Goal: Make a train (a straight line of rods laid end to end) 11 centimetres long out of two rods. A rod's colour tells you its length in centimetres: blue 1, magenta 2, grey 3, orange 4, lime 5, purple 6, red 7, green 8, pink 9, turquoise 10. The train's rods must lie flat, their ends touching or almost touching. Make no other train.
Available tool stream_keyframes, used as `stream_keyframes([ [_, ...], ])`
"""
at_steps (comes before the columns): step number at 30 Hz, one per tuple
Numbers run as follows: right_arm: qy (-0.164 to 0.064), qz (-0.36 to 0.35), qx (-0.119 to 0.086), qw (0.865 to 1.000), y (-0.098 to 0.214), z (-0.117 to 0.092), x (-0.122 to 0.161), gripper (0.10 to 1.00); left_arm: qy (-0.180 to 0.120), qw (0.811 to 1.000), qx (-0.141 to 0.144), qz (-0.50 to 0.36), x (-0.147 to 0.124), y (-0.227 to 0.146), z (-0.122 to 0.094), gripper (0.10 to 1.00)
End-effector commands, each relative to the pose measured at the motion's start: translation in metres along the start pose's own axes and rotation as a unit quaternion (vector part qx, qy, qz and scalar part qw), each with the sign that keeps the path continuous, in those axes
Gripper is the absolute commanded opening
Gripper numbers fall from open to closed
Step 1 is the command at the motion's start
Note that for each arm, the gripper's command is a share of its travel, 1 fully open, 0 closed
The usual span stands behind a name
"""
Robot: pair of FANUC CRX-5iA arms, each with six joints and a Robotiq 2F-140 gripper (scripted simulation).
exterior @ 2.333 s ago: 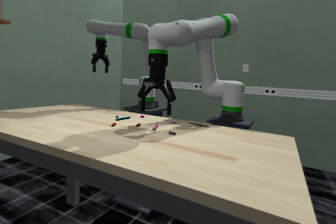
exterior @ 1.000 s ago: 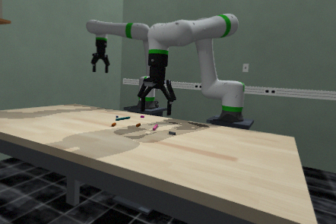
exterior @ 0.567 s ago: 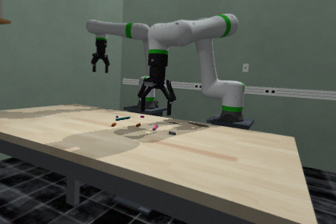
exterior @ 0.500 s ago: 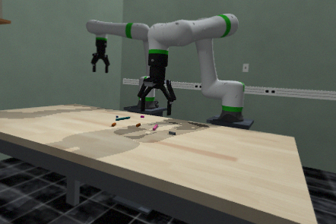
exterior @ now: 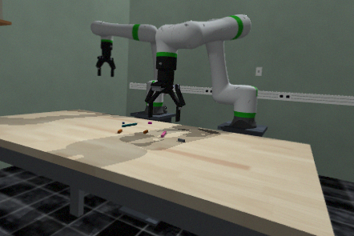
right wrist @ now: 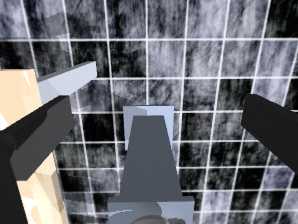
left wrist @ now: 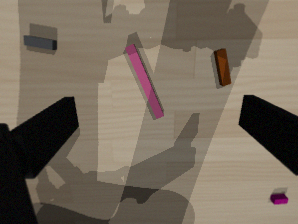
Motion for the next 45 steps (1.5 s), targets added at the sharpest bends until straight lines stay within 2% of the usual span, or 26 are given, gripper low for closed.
stream_keyframes([
  [1,0.001,0.0,0.0,1.0,0.0,-0.001,0.0,1.0,0.001,0.999,0.0,0.045,-0.007,0.015,-0.003,1.0],
  [4,0.001,0.0,0.0,1.0,0.0,-0.001,0.0,1.0,0.001,0.993,0.0,0.119,-0.02,0.038,-0.005,1.0],
  [6,0.001,0.0,0.0,1.0,0.0,-0.001,0.0,1.0,0.001,0.993,0.0,0.119,-0.02,0.038,-0.005,1.0],
  [7,0.001,0.0,0.0,1.0,0.0,-0.001,0.0,1.0,0.001,0.985,0.0,0.175,-0.03,0.055,-0.007,1.0],
  [14,0.001,0.0,0.0,1.0,0.0,-0.001,0.0,1.0,0.001,0.954,0.0,0.3,-0.056,0.092,-0.011,1.0],
  [21,0.001,0.0,0.0,1.0,0.0,-0.001,0.0,1.0,0.001,0.904,0.0,0.428,-0.087,0.13,-0.015,1.0],
  [23,0.001,0.0,0.0,1.0,0.0,-0.001,0.0,1.0,0.001,0.904,0.0,0.428,-0.087,0.13,-0.015,1.0],
  [24,0.001,0.0,0.0,1.0,0.0,-0.001,0.0,1.0,0.001,0.878,0.0,0.479,-0.1,0.145,-0.016,1.0],
  [28,0.001,0.0,0.0,1.0,0.0,-0.001,0.0,1.0,0.001,0.843,0.0,0.537,-0.117,0.162,-0.018,1.0],
  [36,0.001,0.0,0.0,1.0,0.0,-0.001,0.0,1.0,0.001,0.749,0.0,0.663,-0.159,0.198,-0.023,1.0],
  [38,0.001,0.0,0.0,1.0,0.0,-0.001,0.0,1.0,0.001,0.741,0.0,0.672,-0.162,0.2,-0.024,1.0],
  [41,0.001,0.0,0.0,1.0,0.0,-0.001,0.0,1.0,0.001,0.74,0.0,0.672,-0.162,0.2,-0.024,1.0],
  [42,0.001,0.0,0.0,1.0,0.0,-0.001,0.0,1.0,0.001,0.74,0.0,0.672,-0.162,0.2,-0.024,0.231],
  [45,0.001,0.0,0.0,1.0,0.0,-0.001,0.0,1.0,0.001,0.74,0.0,0.672,-0.162,0.2,-0.024,0.231],
])
Point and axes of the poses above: on each arm, the point where the finger pads meet when closed, its own z axis out along the fingers, its own y axis across the jaws, x = y × z, the point moved 3 cm from there along -z, back along the fingers, and after that the axes turned 3 degrees about z, right-handed, at the moved point
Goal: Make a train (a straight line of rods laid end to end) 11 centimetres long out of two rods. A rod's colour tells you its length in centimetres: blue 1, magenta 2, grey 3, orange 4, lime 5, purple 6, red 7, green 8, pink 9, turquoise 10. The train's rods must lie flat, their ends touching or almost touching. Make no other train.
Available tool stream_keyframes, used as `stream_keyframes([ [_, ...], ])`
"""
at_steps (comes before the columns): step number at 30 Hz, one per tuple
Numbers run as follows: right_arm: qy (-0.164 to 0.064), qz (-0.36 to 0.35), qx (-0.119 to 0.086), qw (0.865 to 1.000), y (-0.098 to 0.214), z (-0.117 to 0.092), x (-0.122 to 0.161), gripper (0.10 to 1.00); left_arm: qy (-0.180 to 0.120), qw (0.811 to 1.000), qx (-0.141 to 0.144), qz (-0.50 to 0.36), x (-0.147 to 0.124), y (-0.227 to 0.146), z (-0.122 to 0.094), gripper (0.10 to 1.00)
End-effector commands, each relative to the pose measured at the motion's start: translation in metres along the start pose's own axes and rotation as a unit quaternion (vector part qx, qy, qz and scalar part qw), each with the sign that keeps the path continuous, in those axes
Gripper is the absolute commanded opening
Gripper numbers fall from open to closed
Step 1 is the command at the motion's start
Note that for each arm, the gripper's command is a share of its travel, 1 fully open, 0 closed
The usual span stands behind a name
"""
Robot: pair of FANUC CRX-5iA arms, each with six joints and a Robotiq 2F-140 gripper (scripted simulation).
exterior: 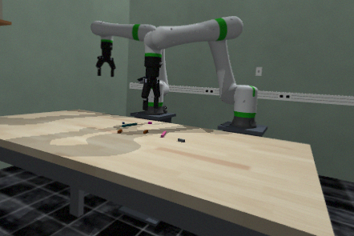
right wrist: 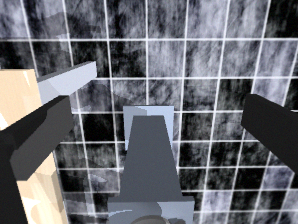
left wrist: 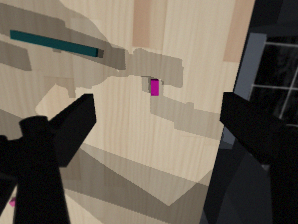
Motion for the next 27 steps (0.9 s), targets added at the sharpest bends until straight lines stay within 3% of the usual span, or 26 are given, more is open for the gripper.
stream_keyframes([
  [1,0.001,0.0,0.0,1.0,0.0002,-0.001,0.0002,1.0,0.001,1.0,0.0,0.0,0.0005,-0.0002,-0.0008,0.231],
  [27,0.001,0.0,0.0,1.0,0.0002,-0.001,0.0002,1.0,0.001,1.0,0.0,0.0,0.0005,-0.0003,0.0016,0.231],
])
Point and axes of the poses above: on each arm, the point where the finger pads meet when closed, its own z axis out along the fingers, its own y axis across the jaws, x = y × z, the point moved 3 cm from there along -z, back along the fingers, and after that the axes turned 3 degrees about z, right-handed, at the moved point
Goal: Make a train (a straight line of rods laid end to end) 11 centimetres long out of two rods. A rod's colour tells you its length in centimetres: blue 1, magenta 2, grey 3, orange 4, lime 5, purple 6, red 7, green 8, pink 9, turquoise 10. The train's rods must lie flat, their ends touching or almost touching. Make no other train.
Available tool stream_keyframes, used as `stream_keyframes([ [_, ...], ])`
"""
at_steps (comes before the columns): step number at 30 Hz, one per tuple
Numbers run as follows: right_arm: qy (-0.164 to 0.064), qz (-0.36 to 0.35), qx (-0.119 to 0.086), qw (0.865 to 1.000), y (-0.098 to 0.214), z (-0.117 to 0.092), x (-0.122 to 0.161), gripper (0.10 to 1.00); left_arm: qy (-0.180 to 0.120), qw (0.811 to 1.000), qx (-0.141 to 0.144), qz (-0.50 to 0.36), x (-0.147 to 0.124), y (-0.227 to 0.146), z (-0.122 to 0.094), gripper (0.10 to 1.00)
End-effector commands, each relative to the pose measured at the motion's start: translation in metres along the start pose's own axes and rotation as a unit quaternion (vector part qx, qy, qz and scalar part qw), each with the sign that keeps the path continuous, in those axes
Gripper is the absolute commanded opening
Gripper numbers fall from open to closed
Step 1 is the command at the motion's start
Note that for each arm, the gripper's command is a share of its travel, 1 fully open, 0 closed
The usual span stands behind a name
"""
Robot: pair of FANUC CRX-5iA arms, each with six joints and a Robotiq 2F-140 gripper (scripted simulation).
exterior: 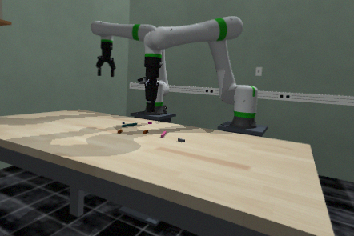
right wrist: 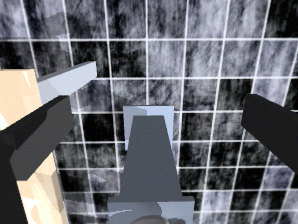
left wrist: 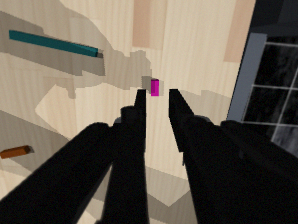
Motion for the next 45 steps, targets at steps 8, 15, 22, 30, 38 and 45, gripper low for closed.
stream_keyframes([
  [8,0.001,0.0,0.0,1.0,0.0,-0.001,0.0,1.0,0.001,1.0,0.0,0.0,0.0,0.0,0.005,0.231],
  [15,0.001,0.0,0.0,1.0,0.0,-0.001,0.0,1.0,0.001,1.0,0.0,0.0,0.0,0.0,0.014,0.231],
  [22,0.001,0.0,0.0,1.0,0.0,-0.001,0.0,1.0,0.001,1.0,0.0,0.0,0.0,0.0,0.022,0.231],
  [30,0.001,0.0,0.0,1.0,0.0,-0.001,0.0,1.0,0.001,1.0,0.0,0.0,0.0,0.0,0.034,0.231],
  [38,0.001,0.0,0.0,1.0,0.0,-0.001,0.0,1.0,0.001,1.0,0.0,0.0,0.001,-0.001,0.042,0.231],
  [45,0.001,0.0,0.0,1.0,0.0,-0.001,0.0,1.0,0.001,1.0,0.0,0.0,0.001,-0.001,0.048,0.231],
])
Point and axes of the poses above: on each arm, the point where the finger pads meet when closed, its own z axis out along the fingers, its own y axis across the jaws, x = y × z, the point moved 3 cm from there along -z, back along the fingers, and after that the axes turned 3 degrees about z, right-handed, at the moved point
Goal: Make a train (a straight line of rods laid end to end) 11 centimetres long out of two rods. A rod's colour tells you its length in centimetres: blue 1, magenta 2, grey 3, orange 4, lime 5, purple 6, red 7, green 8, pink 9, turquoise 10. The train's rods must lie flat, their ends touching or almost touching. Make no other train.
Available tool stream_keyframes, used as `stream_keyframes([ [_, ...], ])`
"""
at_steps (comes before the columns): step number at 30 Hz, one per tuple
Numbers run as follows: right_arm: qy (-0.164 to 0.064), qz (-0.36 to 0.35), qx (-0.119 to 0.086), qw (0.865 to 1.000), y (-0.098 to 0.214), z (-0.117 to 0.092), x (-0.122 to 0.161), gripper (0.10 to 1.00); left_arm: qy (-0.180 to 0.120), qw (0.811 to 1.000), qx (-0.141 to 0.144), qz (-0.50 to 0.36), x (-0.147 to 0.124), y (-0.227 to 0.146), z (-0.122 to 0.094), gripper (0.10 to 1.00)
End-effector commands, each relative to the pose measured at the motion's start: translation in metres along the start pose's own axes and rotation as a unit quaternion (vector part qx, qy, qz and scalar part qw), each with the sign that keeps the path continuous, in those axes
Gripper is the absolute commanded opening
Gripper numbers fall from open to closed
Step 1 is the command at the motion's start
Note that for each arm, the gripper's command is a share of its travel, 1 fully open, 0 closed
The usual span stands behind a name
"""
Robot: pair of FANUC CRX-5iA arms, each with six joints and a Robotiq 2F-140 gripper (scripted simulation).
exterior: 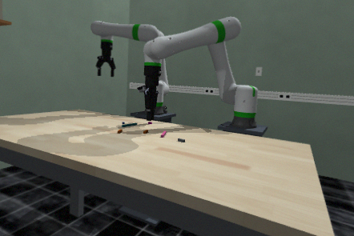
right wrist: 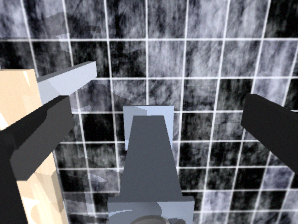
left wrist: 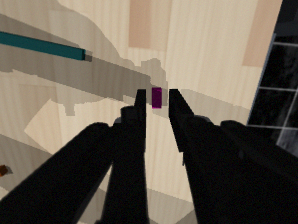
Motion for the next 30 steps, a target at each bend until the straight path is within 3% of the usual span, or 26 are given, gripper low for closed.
stream_keyframes([
  [1,0.001,0.0,0.0,1.0,0.0002,-0.001,0.0002,1.0,0.001,1.0,0.0,0.0,0.0005,-0.0003,0.0005,0.231],
  [30,0.001,0.0,0.0,1.0,0.0002,-0.001,0.0002,1.0,0.001,1.0,0.0,0.0,0.0005,-0.0003,0.0043,0.231],
])
Point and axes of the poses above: on each arm, the point where the finger pads meet when closed, its own z axis out along the fingers, its own y axis across the jaws, x = y × z, the point moved 3 cm from there along -z, back along the fingers, and after that the axes turned 3 degrees about z, right-handed, at the moved point
